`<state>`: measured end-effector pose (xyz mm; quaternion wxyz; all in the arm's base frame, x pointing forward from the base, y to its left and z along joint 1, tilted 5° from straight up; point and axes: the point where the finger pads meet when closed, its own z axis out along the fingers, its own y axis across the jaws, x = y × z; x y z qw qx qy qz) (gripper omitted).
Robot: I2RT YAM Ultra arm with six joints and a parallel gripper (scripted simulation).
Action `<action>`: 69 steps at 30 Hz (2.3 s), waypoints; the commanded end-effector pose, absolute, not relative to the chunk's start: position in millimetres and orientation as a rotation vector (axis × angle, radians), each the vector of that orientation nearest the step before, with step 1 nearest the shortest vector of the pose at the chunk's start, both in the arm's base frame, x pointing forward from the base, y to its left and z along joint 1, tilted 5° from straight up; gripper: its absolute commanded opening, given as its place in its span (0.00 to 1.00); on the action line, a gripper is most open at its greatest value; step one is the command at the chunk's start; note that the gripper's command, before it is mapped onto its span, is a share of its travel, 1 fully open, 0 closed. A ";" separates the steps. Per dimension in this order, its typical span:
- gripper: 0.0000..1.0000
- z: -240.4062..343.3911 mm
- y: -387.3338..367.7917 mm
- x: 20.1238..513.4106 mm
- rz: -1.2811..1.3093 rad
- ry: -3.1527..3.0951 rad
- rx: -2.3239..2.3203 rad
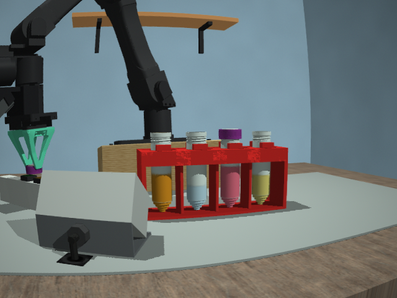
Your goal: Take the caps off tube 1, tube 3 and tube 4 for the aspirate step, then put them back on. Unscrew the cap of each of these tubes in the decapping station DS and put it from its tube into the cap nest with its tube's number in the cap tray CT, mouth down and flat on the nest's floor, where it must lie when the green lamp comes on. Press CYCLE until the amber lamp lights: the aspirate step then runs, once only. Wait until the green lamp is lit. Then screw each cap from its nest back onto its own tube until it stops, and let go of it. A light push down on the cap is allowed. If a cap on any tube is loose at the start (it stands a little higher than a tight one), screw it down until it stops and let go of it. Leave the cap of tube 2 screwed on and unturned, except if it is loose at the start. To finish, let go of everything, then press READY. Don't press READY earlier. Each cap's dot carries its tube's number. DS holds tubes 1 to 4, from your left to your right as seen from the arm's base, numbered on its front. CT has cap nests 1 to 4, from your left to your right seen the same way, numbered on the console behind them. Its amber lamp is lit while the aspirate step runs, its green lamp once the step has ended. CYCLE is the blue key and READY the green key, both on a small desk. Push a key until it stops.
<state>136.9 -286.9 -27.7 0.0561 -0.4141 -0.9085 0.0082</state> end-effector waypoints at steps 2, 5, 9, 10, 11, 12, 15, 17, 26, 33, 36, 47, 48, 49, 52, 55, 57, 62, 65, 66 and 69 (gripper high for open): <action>0.00 -40.4 -300.7 142.9 0.085 -2.805 -1.274; 0.00 -53.4 -301.0 141.9 0.085 -2.805 -1.274; 0.00 -53.4 -301.0 141.9 0.085 -2.805 -1.274; 0.00 -53.4 -301.0 141.9 0.085 -2.805 -1.274; 0.00 -53.4 -301.0 141.9 0.085 -2.805 -1.274; 0.00 -53.4 -301.0 141.9 0.085 -2.805 -1.274; 0.00 -53.4 -300.9 141.9 0.085 -2.805 -1.274; 0.00 -53.4 -301.0 141.9 0.085 -2.805 -1.274; 0.00 -53.7 -301.0 141.5 0.085 -2.805 -1.274; 0.00 -54.4 -300.9 140.5 0.085 -2.805 -1.274; 0.00 -54.6 -300.9 140.2 0.085 -2.805 -1.274; 0.00 -55.9 -300.7 139.5 0.085 -2.805 -1.274; 0.00 -56.4 -300.8 139.4 0.085 -2.805 -1.274; 0.00 -56.9 -300.8 139.4 0.085 -2.805 -1.274; 0.00 -58.5 -300.9 139.2 0.085 -2.805 -1.274; 0.00 -60.0 -301.2 139.2 0.085 -2.805 -1.274; 0.00 -60.9 -301.4 139.2 0.085 -2.805 -1.274; 0.00 -62.4 -301.4 139.0 0.085 -2.805 -1.274; 0.00 -63.9 -301.6 138.9 0.085 -2.805 -1.274; 0.00 -64.4 -301.7 138.8 0.085 -2.805 -1.274; 0.00 -64.9 -301.7 138.8 0.085 -2.805 -1.274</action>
